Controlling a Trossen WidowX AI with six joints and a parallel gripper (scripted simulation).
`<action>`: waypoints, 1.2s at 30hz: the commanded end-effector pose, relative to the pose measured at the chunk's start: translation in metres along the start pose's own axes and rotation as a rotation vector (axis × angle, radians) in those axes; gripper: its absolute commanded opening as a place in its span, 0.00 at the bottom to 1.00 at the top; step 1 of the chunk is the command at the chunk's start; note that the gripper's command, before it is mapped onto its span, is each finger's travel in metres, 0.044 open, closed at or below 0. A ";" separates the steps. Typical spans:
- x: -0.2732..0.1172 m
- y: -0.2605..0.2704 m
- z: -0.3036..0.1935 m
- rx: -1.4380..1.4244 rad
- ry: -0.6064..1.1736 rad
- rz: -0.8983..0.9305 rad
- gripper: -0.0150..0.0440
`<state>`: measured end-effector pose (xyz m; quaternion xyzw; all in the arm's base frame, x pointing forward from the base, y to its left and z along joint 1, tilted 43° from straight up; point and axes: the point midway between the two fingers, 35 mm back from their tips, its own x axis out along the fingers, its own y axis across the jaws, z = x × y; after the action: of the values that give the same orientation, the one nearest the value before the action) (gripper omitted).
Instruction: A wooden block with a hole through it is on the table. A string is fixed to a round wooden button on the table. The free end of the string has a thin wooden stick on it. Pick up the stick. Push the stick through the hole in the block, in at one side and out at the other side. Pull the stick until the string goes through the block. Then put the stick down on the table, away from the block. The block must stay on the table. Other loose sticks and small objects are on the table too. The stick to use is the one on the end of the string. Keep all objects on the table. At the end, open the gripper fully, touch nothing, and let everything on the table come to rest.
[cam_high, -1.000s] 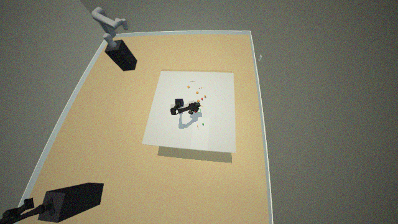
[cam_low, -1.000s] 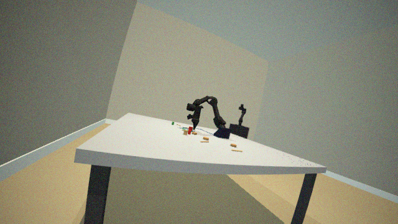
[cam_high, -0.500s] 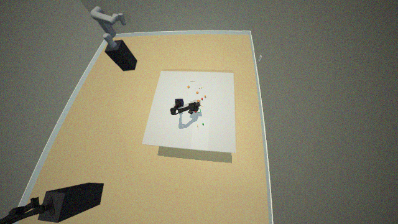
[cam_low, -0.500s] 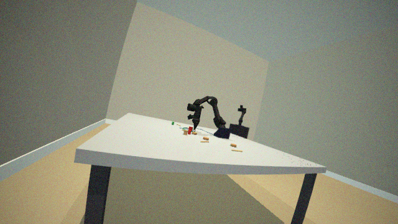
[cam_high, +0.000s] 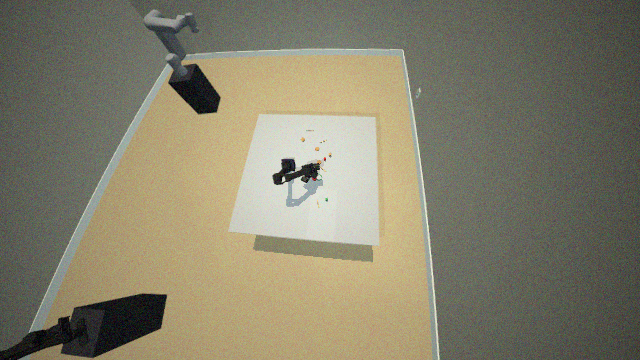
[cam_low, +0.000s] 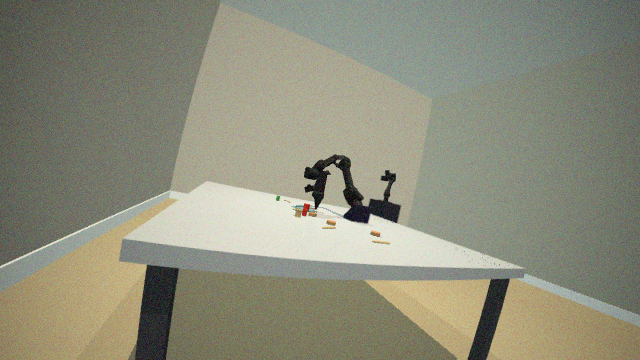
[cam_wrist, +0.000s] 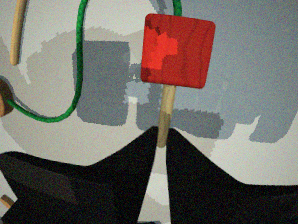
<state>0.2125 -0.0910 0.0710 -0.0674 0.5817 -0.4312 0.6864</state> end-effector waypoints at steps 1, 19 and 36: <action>0.000 -0.001 -0.007 0.000 0.001 0.000 0.25; 0.001 0.000 -0.027 0.000 0.002 -0.007 0.25; 0.002 0.001 -0.044 0.000 0.003 -0.016 0.25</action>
<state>0.1804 -0.0754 0.0580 -0.0718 0.5795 -0.4374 0.6839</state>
